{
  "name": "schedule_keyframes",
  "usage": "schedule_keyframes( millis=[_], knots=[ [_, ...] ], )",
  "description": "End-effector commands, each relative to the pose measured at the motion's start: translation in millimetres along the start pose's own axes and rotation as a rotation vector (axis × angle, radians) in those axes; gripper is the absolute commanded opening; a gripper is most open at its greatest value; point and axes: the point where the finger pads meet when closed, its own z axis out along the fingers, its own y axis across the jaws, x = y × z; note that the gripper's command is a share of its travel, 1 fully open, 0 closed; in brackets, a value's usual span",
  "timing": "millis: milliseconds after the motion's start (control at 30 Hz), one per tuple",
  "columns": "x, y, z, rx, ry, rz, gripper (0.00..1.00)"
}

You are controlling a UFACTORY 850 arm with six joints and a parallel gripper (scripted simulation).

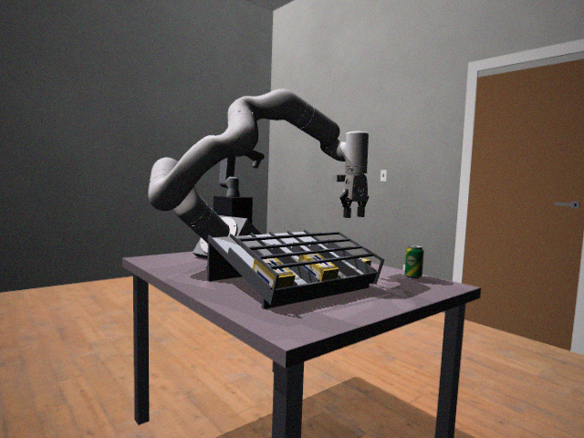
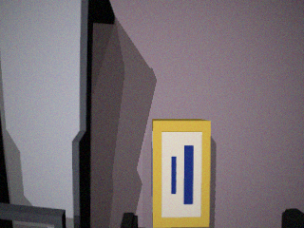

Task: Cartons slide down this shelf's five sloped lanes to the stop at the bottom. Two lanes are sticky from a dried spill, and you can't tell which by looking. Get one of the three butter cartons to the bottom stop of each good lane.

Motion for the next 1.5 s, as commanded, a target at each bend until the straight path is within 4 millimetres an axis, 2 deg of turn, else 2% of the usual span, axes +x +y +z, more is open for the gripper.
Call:
schedule_keyframes(
  millis=[0,467,533,567,1033,1100,1133,1467],
  knots=[
    [-0.6,0.2,-4.7,-0.002,-0.002,0.001,0.9],
    [-1.6,0.8,51.3,-0.002,-0.002,0.001,0.9],
    [-1.6,0.8,51.3,-0.002,-0.002,0.001,0.9],
    [-1.2,0.6,44.0,-0.002,-0.001,0.001,0.9],
    [-2.3,1.6,100.0,-0.002,-0.001,0.001,0.9],
    [-2.3,1.6,100.0,-0.002,-0.001,0.001,0.9],
    [-1.8,1.3,92.7,-0.002,-0.001,0.0,0.9],
    [-2.8,2.2,132.7,-0.002,-0.001,0.0,0.9]
  ],
)
